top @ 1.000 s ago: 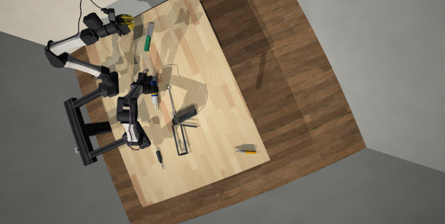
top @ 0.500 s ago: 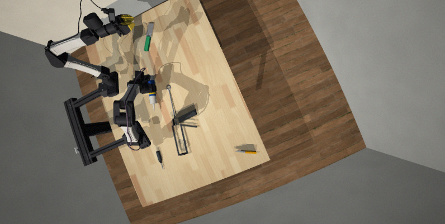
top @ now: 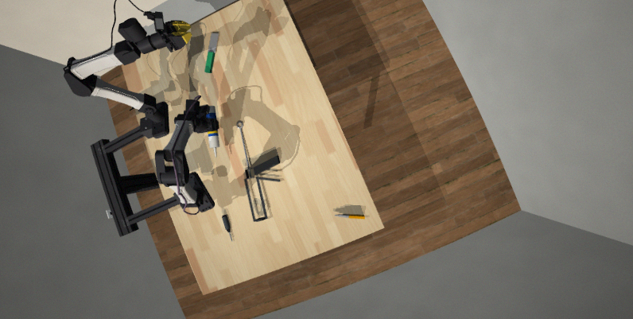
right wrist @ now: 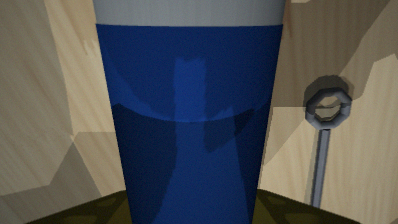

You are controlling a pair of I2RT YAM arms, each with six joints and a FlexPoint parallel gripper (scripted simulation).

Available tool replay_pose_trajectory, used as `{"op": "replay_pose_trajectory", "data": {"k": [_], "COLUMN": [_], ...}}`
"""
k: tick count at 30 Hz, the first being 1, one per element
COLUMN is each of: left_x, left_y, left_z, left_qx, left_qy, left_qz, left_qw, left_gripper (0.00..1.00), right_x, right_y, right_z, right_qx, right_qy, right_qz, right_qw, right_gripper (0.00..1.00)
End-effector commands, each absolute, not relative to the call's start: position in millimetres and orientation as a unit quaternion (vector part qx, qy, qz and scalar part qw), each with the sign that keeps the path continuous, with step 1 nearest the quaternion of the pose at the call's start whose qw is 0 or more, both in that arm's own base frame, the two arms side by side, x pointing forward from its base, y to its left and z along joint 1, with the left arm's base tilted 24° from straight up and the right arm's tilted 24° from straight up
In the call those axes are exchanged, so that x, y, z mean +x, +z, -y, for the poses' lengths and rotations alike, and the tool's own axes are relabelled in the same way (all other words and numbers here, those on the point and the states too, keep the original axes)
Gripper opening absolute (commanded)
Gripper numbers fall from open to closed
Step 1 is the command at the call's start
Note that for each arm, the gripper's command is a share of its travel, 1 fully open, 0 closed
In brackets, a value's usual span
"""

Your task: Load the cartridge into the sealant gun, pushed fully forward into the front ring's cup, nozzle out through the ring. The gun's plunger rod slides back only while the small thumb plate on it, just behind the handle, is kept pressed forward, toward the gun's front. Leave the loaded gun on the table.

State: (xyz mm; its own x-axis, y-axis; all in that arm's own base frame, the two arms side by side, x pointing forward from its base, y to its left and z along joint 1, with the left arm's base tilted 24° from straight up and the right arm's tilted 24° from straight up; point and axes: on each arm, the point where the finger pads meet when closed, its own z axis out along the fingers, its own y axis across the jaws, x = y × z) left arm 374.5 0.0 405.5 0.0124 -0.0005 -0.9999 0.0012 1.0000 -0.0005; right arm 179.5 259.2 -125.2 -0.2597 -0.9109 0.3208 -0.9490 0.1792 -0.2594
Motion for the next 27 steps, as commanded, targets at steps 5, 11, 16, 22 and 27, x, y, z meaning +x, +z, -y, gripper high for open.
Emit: {"op": "replay_pose_trajectory", "data": {"k": [5,11,16,22,27], "left_x": [374.7,374.7,374.7,374.7,374.7], "left_y": [426.1,426.1,426.1,426.1,426.1], "left_z": [5.7,5.7,5.7,5.7,5.7], "left_qx": [0.004,0.004,0.004,0.004,0.004], "left_qy": [-0.006,-0.006,-0.006,-0.006,-0.006], "left_qz": [-0.685,-0.685,-0.685,-0.685,-0.685], "left_qw": [0.728,0.728,0.728,0.728,0.728], "left_gripper": [0.53,0.53,0.53,0.53,0.53], "right_x": [176.8,199.8,208.0,228.0,244.6], "right_y": [-86.7,-81.6,-72.6,-55.4,-37.8], "right_z": [-288.5,-267.4,-251.7,-228.5,-201.1], "right_qx": [0.608,0.615,0.629,0.640,0.647], "right_qy": [0.186,0.180,0.167,0.140,0.125], "right_qz": [0.771,0.767,0.758,0.755,0.752], "right_qw": [0.019,0.019,0.032,0.029,0.025], "right_gripper": [0.00,0.00,0.00,0.00,0.00]}}
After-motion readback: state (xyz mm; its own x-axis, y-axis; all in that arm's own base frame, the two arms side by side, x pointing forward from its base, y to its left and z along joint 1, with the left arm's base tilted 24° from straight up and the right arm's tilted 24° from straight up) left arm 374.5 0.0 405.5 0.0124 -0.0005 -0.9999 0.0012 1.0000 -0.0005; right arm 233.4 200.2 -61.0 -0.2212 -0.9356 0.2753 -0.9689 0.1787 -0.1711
